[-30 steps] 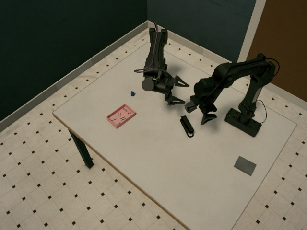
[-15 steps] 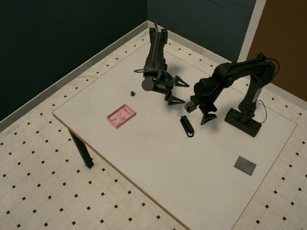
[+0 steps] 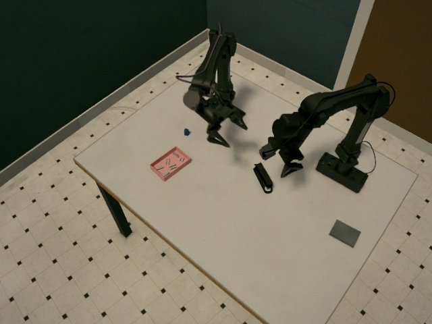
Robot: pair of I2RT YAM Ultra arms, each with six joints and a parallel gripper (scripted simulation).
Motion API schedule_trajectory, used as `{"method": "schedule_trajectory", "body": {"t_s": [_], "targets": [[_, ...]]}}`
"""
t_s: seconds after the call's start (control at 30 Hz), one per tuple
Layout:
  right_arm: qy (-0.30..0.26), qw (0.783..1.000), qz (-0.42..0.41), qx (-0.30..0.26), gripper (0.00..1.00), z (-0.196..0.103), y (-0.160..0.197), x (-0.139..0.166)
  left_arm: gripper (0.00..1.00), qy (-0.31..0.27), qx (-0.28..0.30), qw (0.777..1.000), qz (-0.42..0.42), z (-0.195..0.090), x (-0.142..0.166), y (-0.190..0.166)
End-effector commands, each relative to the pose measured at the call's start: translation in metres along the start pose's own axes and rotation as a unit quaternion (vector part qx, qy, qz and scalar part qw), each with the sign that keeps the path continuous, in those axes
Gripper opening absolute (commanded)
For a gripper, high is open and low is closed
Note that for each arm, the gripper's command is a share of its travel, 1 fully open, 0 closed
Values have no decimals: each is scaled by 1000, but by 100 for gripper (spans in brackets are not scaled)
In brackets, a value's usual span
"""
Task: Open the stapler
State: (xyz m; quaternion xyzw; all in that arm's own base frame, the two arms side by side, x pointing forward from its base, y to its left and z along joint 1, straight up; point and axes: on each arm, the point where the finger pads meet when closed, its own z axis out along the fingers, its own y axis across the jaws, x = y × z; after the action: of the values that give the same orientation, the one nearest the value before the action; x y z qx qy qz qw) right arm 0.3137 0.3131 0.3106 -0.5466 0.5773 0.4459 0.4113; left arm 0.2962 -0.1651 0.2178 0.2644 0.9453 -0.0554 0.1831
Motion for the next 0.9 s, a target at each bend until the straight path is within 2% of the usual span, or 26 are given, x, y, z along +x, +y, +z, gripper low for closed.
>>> {"method": "schedule_trajectory", "body": {"t_s": [0.0, 0.1, 0.23, 0.47, 0.5, 0.57, 0.67, 0.87], "targets": [[1, 997, -3, 75, 100, -8, -16, -5, 100, -56, 2, 998, 14, -8, -16, -6], [3, 986, 5, 167, 100, -39, -40, -7, 100, -73, 3, 997, 27, 0, -11, -12], [-1, 967, 13, 253, 100, -74, -58, -9, 100, -83, 5, 996, 41, 10, -1, -20], [-21, 913, 32, 407, 100, -145, -82, -14, 100, -111, 12, 991, 69, 29, 13, -36], [-26, 903, 35, 427, 100, -155, -84, -15, 100, -114, 13, 991, 73, 31, 16, -39], [-26, 903, 35, 427, 100, -155, -84, -15, 100, -114, 13, 991, 73, 31, 16, -39], [-40, 871, 43, 487, 100, -187, -89, -17, 100, -130, 16, 988, 84, 39, 20, -46], [-80, 791, 57, 604, 100, -258, -85, -21, 100, -157, 25, 981, 113, 59, 39, -64]]}}
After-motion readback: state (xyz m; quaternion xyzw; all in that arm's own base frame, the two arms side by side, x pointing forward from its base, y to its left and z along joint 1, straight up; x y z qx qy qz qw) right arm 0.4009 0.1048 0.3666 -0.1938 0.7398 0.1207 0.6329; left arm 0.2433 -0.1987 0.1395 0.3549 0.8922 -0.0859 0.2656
